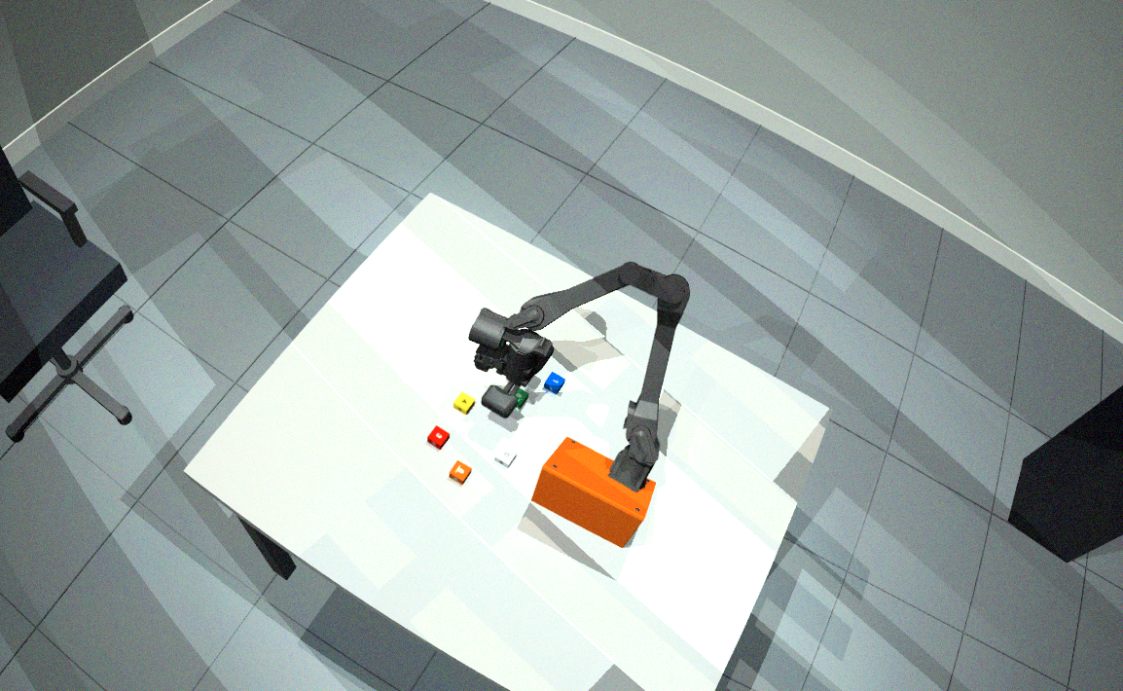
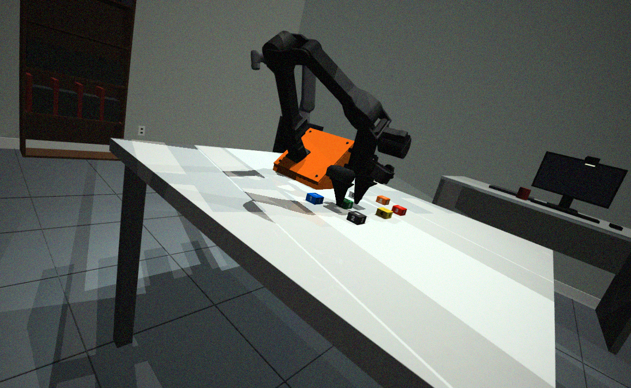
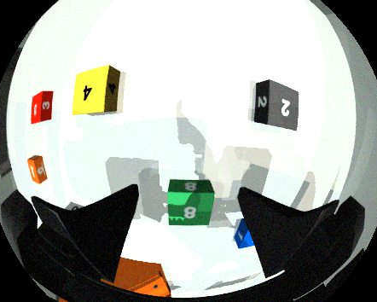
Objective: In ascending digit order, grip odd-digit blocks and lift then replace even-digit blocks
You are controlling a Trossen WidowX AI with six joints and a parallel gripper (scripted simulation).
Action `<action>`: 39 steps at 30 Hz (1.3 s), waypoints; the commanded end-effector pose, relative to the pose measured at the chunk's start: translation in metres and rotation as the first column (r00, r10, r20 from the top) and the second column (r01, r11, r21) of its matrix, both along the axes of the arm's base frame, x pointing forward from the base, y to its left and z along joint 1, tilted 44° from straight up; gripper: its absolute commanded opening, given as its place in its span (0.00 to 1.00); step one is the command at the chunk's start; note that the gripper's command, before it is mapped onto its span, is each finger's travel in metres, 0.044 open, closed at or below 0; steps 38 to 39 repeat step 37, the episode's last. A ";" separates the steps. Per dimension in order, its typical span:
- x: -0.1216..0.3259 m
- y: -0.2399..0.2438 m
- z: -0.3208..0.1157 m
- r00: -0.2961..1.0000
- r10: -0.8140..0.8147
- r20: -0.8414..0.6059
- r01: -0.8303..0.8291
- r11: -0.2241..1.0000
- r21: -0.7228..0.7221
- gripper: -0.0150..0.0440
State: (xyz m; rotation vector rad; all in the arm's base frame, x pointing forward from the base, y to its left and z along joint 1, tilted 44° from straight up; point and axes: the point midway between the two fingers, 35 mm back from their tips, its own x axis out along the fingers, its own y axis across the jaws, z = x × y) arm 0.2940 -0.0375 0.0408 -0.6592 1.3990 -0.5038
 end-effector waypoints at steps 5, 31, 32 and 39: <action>-0.004 0.024 0.025 1.000 0.004 -0.005 -0.004 1.000 -0.004 0.93; -0.073 0.273 -0.102 1.000 0.006 -0.009 -0.005 1.000 0.020 0.93; -0.076 0.275 -0.104 1.000 0.005 -0.008 -0.005 1.000 0.017 0.93; -0.077 0.276 -0.105 1.000 0.004 -0.008 -0.004 1.000 0.015 0.93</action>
